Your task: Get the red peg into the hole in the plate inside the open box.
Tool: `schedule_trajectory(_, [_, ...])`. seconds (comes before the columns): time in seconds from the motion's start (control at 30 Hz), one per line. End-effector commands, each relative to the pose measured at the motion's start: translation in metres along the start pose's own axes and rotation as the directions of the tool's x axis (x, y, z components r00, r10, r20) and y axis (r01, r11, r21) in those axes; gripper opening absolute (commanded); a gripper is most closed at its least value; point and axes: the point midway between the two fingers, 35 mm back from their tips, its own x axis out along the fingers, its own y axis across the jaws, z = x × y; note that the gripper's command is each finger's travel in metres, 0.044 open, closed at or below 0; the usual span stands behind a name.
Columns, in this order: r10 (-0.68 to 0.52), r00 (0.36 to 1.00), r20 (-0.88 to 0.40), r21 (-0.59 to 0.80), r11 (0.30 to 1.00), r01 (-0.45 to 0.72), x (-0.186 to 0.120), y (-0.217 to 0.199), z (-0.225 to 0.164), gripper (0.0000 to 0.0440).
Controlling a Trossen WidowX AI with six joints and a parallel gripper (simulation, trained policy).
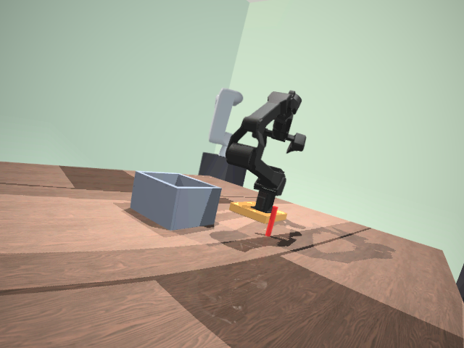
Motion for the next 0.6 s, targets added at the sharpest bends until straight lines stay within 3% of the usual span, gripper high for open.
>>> schedule_trajectory(0.0, [0.005, 1.0, 0.002, -0.011, 1.0, -0.005, -0.002, 0.001, 0.001, 0.0424])
schedule_trajectory(0.03, [0.013, 1.0, 0.001, -0.023, 1.0, -0.013, -0.003, 0.002, 0.002, 0.044])
schedule_trajectory(0.57, [0.262, 0.945, -0.196, -0.171, 0.94, -0.297, -0.008, 0.036, -0.009, 0.044])
